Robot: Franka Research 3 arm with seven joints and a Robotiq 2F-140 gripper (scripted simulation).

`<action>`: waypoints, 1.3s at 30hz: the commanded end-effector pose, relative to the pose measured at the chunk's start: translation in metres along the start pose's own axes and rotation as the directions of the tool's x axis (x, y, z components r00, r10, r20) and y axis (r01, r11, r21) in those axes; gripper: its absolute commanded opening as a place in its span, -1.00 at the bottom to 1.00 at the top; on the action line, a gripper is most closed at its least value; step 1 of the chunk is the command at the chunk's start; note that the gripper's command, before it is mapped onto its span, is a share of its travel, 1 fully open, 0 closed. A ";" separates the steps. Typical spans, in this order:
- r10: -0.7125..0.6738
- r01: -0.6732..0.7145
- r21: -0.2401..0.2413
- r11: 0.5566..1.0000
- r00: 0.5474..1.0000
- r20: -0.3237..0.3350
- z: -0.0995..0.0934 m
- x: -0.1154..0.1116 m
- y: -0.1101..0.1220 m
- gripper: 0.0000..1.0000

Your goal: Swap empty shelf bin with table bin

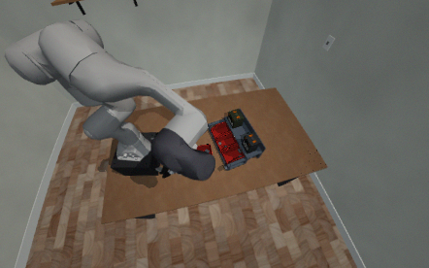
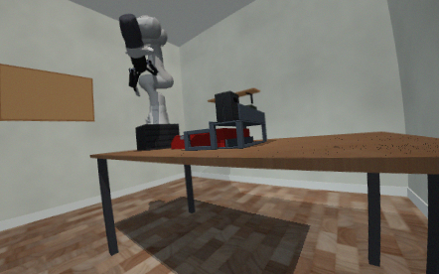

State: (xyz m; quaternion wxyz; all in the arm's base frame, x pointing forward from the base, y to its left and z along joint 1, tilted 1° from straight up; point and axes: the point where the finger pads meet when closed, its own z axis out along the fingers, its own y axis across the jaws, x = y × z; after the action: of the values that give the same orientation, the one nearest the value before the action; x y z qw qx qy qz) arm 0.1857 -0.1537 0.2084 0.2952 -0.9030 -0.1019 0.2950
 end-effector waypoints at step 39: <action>0.110 -0.107 0.061 0.992 0.993 -0.038 0.001 0.016 -0.002 1.00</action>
State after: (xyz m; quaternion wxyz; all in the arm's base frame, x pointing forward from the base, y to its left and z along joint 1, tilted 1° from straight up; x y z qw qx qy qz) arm 0.1935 -0.1476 0.2040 0.3075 -0.9025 -0.0744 0.2922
